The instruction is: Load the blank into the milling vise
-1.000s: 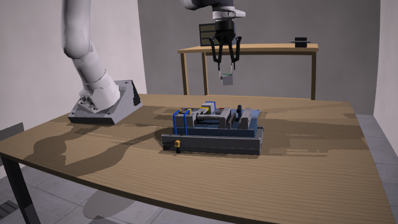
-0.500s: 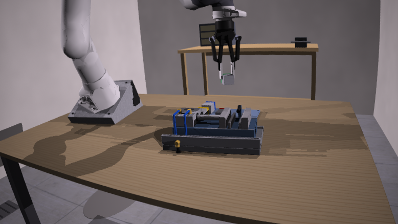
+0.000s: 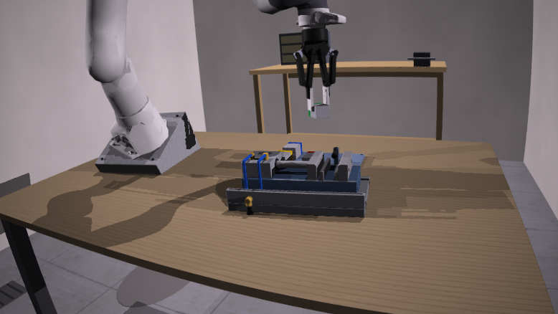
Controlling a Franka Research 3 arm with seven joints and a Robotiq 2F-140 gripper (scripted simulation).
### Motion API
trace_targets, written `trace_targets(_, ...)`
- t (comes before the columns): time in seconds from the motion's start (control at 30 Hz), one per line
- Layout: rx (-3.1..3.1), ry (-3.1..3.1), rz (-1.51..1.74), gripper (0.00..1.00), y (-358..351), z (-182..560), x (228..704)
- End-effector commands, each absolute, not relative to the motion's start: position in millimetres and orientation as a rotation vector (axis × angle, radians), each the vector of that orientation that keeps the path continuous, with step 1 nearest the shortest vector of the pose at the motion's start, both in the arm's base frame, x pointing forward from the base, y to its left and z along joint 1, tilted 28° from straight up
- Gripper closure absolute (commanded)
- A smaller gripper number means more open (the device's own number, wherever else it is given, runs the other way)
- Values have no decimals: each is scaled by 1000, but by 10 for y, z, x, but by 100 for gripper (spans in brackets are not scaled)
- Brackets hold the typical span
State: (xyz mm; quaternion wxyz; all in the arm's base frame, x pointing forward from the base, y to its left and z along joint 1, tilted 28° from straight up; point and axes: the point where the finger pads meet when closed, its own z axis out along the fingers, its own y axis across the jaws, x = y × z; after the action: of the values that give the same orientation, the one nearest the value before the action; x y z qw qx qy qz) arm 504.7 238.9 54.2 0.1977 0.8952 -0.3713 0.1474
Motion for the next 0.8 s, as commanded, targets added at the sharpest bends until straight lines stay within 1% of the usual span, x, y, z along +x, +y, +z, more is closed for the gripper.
trace_targets(0.0,2553,-902,376,100,2418,563,5051)
trace_targets(0.23,2546,-911,382,100,2397,546,5047)
trace_targets(0.37,2610,-670,324,100,2422,561,5048)
trace_targets(0.77,2610,-670,324,100,2422,561,5048)
